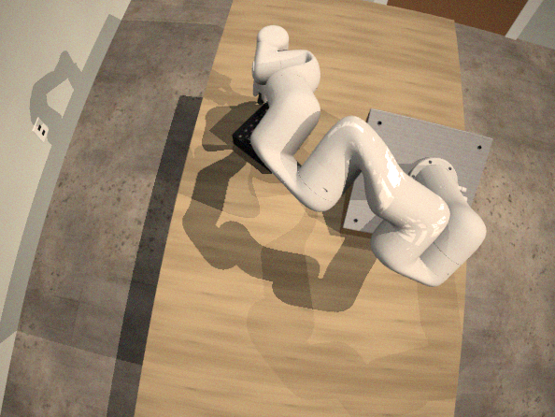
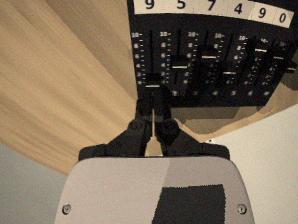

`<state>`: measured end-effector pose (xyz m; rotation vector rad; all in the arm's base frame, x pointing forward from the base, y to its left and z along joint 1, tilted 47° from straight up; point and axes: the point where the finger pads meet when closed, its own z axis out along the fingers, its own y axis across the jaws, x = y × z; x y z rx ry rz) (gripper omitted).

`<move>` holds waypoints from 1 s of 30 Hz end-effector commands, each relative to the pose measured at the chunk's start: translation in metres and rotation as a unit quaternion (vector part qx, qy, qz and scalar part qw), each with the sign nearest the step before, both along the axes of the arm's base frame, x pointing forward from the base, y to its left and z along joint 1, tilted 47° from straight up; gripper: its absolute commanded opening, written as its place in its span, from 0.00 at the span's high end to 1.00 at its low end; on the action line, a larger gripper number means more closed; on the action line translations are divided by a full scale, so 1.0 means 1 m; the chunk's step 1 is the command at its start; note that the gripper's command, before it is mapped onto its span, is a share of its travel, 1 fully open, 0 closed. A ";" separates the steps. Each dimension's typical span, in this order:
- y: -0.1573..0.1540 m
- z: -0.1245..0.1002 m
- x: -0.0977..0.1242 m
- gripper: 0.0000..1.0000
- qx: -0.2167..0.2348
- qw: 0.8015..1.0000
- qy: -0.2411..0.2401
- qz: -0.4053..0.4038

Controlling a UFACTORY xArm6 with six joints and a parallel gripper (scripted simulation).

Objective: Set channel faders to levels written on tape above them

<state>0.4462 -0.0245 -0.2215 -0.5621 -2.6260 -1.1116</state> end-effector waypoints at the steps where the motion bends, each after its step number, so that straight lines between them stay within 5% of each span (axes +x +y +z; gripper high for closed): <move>1: -0.001 0.001 0.000 1.00 -0.001 1.000 -0.001 -0.001; 30: 0.003 0.007 -0.014 1.00 -0.001 1.000 -0.001 -0.001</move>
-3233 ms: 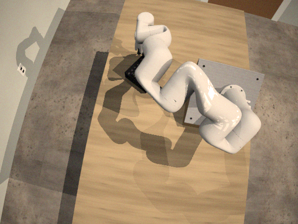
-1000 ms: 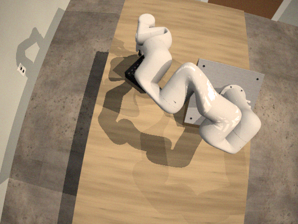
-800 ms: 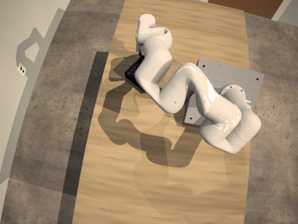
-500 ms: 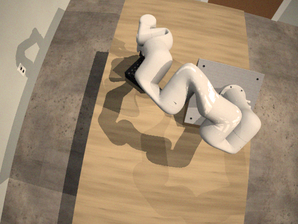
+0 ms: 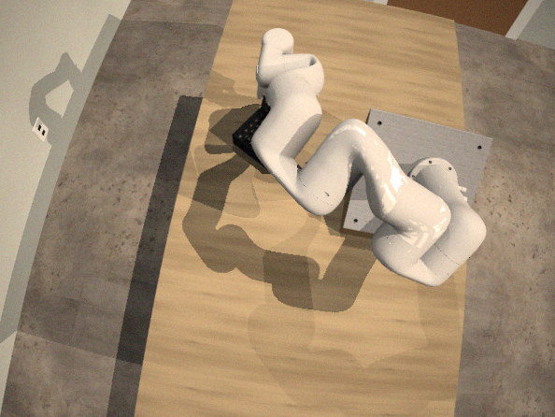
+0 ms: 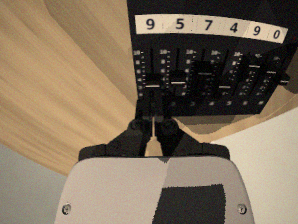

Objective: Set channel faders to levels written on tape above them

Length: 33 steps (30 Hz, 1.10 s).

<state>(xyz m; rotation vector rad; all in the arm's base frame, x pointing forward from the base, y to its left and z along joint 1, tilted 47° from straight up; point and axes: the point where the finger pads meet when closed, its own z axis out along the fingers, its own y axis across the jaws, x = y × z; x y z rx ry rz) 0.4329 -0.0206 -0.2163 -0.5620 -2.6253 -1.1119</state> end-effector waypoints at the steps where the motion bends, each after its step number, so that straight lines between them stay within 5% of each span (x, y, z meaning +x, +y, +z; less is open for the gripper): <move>1: -0.001 0.002 -0.001 1.00 -0.001 1.000 -0.002 -0.001; 33: 0.003 0.007 -0.014 1.00 -0.001 1.000 -0.002 -0.001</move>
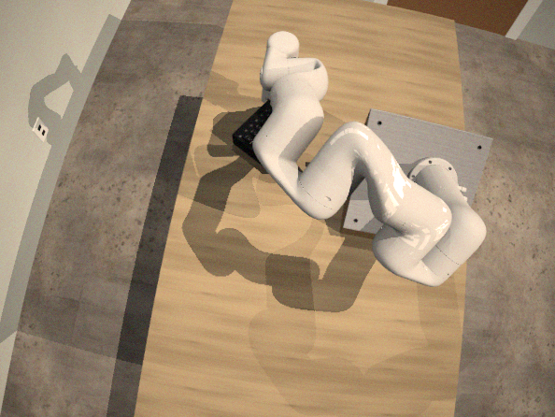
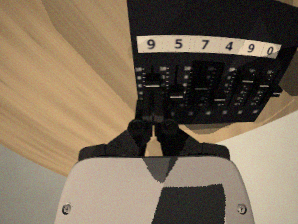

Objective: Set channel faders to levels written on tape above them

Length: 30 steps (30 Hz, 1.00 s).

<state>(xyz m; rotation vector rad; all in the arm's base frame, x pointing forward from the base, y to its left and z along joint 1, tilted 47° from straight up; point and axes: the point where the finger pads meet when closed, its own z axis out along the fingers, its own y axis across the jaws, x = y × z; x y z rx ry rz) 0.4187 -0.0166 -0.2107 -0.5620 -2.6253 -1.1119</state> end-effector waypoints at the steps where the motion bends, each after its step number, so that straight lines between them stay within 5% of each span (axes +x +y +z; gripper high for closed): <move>1: -0.001 0.001 0.000 1.00 -0.001 1.000 -0.002 -0.001; 30: 0.000 0.003 -0.003 1.00 -0.001 1.000 -0.002 -0.001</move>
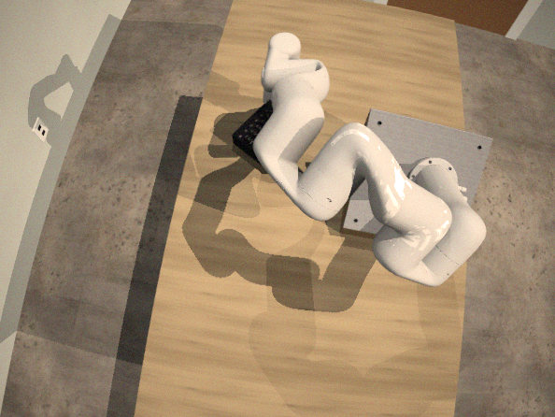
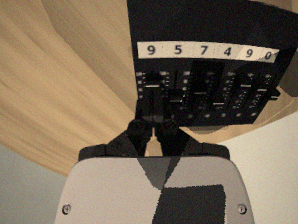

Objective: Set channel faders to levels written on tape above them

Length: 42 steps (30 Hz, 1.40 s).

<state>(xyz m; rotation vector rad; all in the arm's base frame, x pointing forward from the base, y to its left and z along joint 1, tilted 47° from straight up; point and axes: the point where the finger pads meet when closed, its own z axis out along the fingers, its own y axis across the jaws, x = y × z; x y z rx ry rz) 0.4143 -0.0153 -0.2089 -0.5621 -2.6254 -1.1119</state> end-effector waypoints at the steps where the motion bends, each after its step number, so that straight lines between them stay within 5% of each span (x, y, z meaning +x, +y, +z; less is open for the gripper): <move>1: -0.001 0.001 0.001 1.00 -0.001 1.000 -0.002 -0.001; 42: -0.004 0.000 0.007 1.00 -0.001 1.000 -0.002 -0.001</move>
